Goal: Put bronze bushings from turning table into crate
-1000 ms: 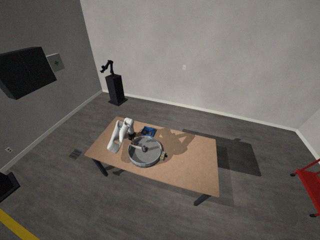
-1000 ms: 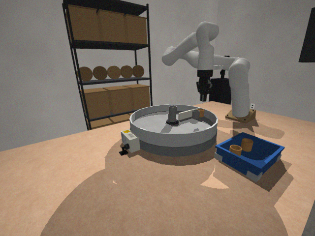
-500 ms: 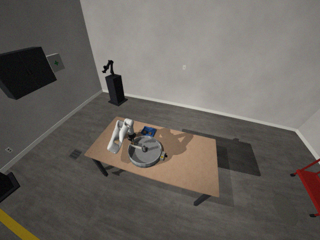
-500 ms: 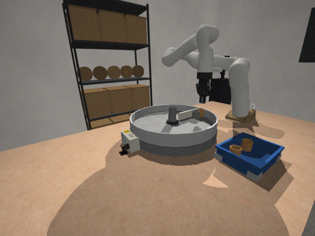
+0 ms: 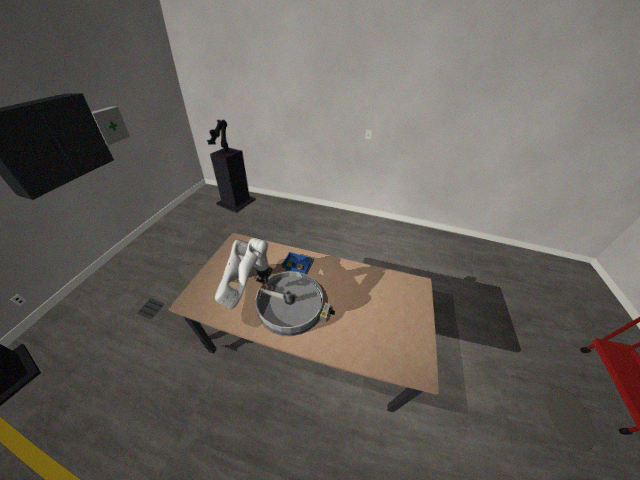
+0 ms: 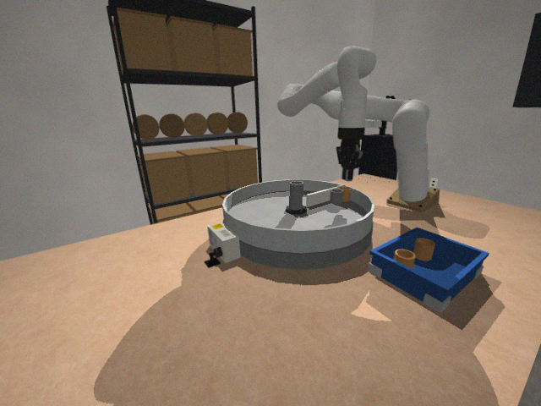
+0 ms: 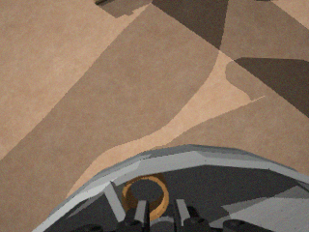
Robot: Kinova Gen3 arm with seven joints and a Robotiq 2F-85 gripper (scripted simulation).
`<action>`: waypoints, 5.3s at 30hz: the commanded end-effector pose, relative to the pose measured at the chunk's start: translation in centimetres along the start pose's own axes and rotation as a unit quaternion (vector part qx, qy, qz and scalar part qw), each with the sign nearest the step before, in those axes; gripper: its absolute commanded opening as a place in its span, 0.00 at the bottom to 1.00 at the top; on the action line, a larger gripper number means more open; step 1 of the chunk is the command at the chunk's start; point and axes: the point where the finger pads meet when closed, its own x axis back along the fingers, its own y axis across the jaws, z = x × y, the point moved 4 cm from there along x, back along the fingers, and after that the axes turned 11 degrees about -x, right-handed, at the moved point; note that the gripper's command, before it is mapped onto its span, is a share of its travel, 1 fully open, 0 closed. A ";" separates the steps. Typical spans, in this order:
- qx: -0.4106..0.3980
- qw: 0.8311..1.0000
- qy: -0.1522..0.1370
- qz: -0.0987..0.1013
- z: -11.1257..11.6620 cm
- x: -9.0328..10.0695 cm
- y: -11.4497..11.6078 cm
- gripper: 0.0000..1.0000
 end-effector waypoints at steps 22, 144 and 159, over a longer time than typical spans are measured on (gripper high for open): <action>0.002 1.000 0.003 0.000 0.1 -2.1 0.0 0.18; 0.002 1.000 0.003 0.000 0.2 -4.3 0.0 0.18; 0.000 1.000 0.005 -0.002 0.1 -4.2 0.2 0.00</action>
